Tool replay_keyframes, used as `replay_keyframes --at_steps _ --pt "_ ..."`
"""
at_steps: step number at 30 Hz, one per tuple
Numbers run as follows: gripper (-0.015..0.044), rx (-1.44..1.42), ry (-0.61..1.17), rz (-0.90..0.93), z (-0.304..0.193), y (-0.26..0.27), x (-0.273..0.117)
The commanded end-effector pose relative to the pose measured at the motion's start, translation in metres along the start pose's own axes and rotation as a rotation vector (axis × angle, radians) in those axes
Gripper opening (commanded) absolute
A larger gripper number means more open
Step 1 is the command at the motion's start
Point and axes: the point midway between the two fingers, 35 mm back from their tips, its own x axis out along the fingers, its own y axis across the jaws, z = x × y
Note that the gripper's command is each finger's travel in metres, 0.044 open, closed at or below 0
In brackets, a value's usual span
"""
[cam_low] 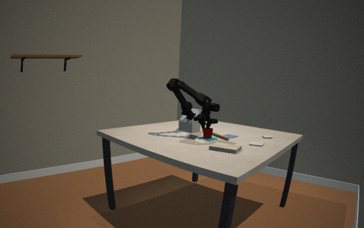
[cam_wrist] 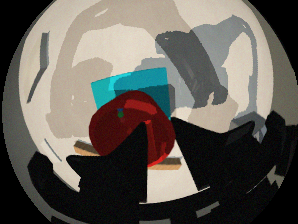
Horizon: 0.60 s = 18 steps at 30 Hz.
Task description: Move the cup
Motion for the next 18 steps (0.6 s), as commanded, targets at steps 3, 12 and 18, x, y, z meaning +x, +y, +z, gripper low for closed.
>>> replay_keyframes --at_steps 3,12,18 --pt "0.0128 0.006 0.002 0.004 0.0 0.002 -0.008" --pt "0.0128 0.004 0.003 0.002 -0.001 0.003 -0.019" --pt "0.0128 0.002 0.003 0.001 -0.001 0.002 -0.026"
